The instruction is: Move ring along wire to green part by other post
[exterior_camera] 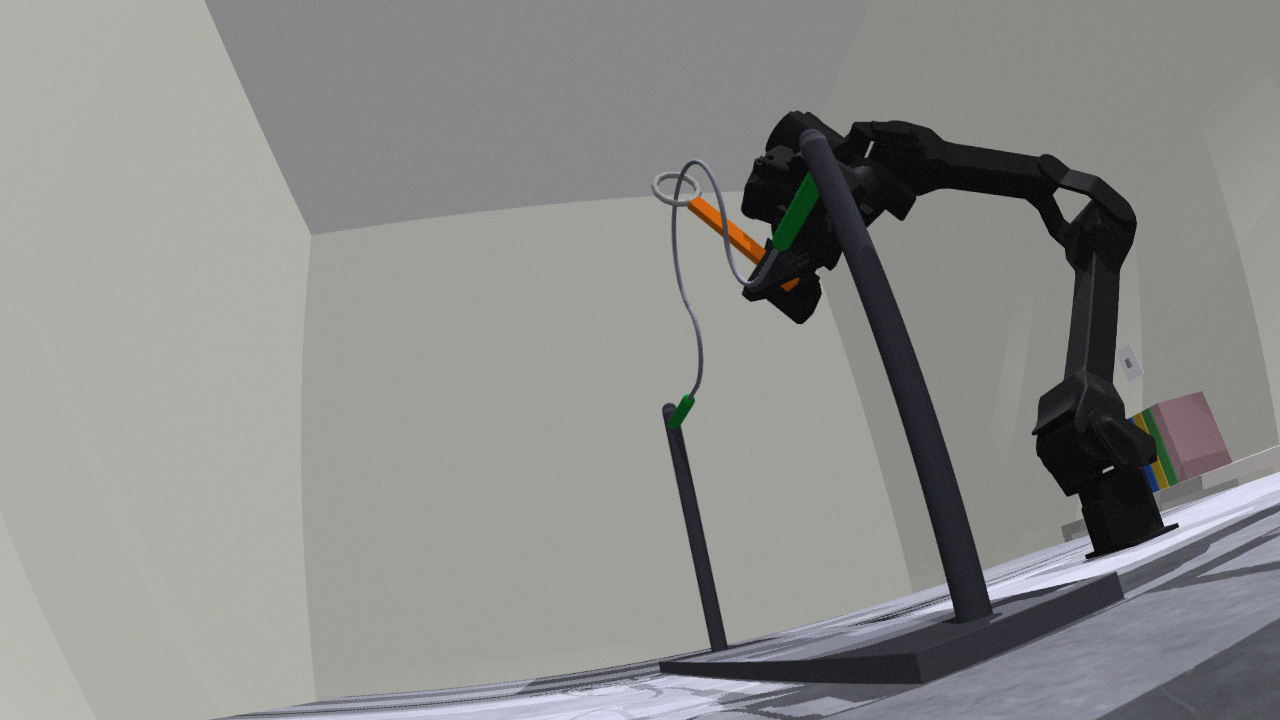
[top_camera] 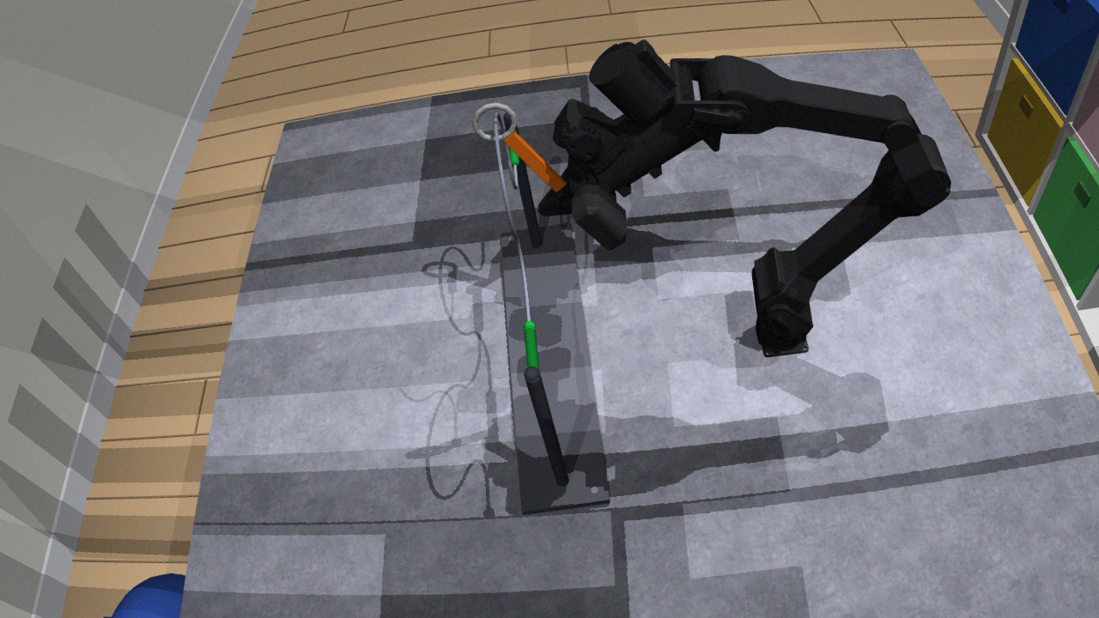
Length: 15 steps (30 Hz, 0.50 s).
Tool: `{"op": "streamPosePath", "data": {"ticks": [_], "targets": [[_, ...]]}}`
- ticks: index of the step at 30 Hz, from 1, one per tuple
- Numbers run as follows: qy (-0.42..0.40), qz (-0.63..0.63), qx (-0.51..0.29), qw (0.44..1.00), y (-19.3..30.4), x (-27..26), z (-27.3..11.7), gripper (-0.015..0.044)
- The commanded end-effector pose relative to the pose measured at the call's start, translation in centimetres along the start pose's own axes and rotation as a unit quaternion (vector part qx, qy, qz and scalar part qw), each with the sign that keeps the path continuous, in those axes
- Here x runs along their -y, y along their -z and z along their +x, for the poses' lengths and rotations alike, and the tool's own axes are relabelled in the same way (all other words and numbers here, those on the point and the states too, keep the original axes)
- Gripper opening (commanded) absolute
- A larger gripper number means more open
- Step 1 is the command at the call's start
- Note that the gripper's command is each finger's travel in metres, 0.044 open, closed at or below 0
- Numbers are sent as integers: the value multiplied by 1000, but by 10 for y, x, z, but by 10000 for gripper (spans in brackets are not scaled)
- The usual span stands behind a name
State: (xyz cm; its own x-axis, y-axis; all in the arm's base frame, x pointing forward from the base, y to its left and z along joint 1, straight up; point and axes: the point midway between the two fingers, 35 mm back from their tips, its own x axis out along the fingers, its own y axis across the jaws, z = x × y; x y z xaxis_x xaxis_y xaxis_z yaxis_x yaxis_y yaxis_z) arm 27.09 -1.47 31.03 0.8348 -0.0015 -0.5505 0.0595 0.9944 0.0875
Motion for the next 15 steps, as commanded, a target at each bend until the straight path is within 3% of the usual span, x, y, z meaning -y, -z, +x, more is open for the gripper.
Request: {"op": "streamPosePath", "data": {"ticks": [1, 15], "targets": [[14, -23, 4, 1000, 0, 2, 0, -150], [70, -107, 16, 992, -1, 10, 1, -150]]}}
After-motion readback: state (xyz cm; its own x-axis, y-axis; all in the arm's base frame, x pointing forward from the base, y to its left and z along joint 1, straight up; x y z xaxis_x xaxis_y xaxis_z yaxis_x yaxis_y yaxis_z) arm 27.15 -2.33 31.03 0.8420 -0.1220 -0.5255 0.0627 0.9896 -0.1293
